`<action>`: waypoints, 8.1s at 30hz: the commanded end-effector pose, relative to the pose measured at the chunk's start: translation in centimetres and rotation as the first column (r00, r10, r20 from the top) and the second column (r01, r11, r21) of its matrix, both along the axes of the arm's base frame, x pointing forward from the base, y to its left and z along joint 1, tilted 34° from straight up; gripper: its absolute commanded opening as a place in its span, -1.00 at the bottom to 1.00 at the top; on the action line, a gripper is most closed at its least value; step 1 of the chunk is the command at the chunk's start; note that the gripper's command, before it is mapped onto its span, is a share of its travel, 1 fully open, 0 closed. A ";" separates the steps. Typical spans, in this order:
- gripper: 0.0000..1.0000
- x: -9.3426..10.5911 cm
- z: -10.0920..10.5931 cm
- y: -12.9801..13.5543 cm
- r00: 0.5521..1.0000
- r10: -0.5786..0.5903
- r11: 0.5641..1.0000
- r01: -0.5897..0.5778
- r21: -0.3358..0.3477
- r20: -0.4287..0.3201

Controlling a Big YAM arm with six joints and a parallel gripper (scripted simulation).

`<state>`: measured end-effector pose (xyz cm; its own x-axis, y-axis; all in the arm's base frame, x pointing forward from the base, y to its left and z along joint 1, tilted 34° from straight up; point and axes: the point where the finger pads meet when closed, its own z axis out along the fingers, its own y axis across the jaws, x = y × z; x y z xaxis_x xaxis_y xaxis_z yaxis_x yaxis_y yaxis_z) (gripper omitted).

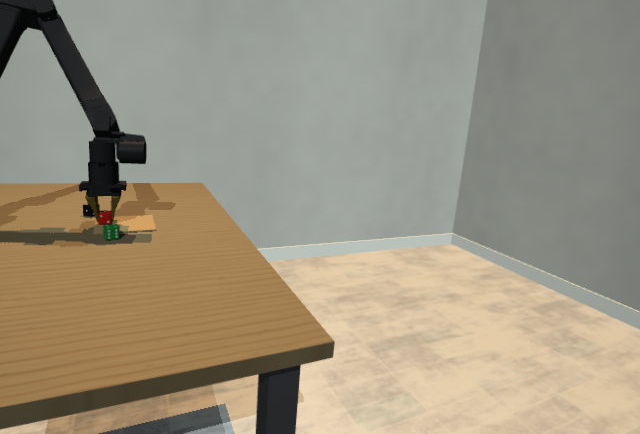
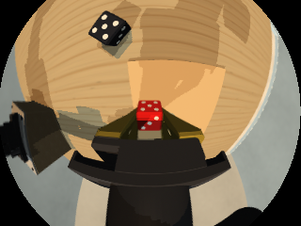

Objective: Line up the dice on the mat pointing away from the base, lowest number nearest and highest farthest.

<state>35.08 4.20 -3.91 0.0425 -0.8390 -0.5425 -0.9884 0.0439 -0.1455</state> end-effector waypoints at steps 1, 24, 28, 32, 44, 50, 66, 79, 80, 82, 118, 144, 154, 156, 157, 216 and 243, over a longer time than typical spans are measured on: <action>-0.49 1.5 0.1 0.1 1.000 0.002 1.000 -0.002 -0.003 0.016; -0.34 1.5 0.1 0.1 1.000 0.002 1.000 -0.002 -0.003 0.016; -0.26 1.5 0.1 0.1 1.000 0.002 1.000 -0.002 -0.003 0.016; -0.18 1.5 0.1 0.1 1.000 0.002 1.000 -0.002 -0.003 0.016; -0.11 1.5 0.1 0.1 1.000 0.002 1.000 -0.002 -0.003 0.016; -0.11 1.8 1.6 -1.3 0.999 -0.011 1.000 0.011 -0.008 0.042; -0.11 0.9 7.5 -5.0 0.999 -0.011 1.000 0.011 -0.012 0.050; 1.00 -0.1 7.9 -5.1 1.000 0.011 1.000 -0.011 -0.007 0.026; 1.00 -0.1 7.9 -5.1 1.000 0.011 1.000 -0.011 -0.007 0.026; 1.00 -0.1 7.9 -5.1 1.000 0.011 1.000 -0.011 -0.007 0.026; 1.00 1.4 7.3 -7.6 0.894 -0.390 0.915 0.403 0.016 -0.222; 1.00 2.3 5.6 -10.3 0.280 -0.761 0.453 0.875 -0.171 -0.586; 1.00 2.6 4.8 -11.5 -0.054 -0.754 0.206 0.927 -0.314 -0.655; 1.00 2.6 4.6 -11.7 -0.141 -0.735 0.142 0.924 -0.355 -0.663; 1.00 2.6 4.6 -11.8 -0.147 -0.734 0.138 0.924 -0.358 -0.663; -0.11 3.1 1.6 -15.2 -0.920 -0.029 -0.420 0.367 -0.830 -0.391; -0.11 2.9 1.3 -14.5 -0.922 -0.035 -0.414 0.365 -0.834 -0.386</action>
